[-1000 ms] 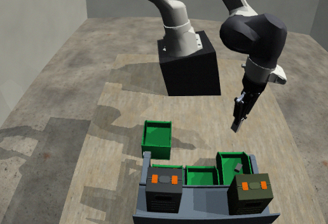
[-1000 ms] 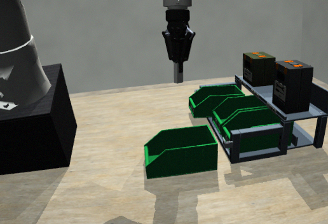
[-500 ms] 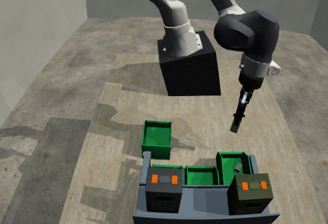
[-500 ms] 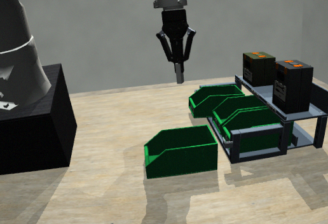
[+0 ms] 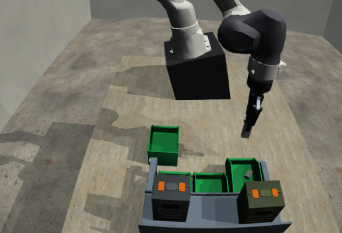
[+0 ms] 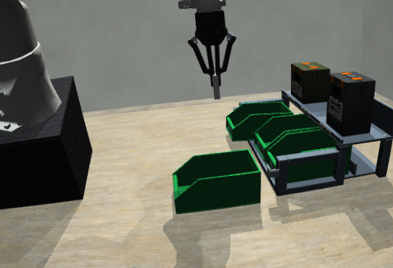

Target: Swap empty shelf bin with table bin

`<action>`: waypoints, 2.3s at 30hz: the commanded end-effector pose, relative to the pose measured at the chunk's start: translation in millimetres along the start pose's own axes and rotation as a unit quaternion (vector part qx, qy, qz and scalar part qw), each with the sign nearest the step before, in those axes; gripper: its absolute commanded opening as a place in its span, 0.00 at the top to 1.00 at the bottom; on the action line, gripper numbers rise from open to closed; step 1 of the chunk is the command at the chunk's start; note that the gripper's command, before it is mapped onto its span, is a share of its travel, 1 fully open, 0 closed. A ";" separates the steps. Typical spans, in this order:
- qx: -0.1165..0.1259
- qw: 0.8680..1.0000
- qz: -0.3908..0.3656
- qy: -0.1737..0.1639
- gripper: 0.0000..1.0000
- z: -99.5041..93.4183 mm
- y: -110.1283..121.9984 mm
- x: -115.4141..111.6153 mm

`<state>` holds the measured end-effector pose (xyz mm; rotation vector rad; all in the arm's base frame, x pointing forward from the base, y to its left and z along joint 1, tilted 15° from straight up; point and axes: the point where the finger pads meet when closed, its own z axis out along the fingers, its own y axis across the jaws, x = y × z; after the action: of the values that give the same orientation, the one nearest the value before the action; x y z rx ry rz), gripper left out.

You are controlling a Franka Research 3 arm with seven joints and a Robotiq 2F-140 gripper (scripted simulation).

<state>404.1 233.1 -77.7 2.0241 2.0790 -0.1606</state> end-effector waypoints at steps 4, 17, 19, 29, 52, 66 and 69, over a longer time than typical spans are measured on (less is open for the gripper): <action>0.012 0.998 -0.067 0.000 1.00 0.4 0.0 -0.3; 0.012 0.998 -0.067 0.000 1.00 12.0 -0.2 -0.3; 0.012 0.998 -0.067 0.000 1.00 16.2 -0.3 -0.3; 0.012 0.998 -0.067 0.000 1.00 39.0 -0.8 -0.5; 0.012 0.998 -0.067 0.000 1.00 100.3 -2.0 -0.8; 0.012 0.998 -0.067 0.000 1.00 109.4 -2.2 -0.9; 0.012 0.998 -0.067 0.000 1.00 109.5 -2.2 -0.9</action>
<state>410.8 204.2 -182.7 1.8887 2.2302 -0.2187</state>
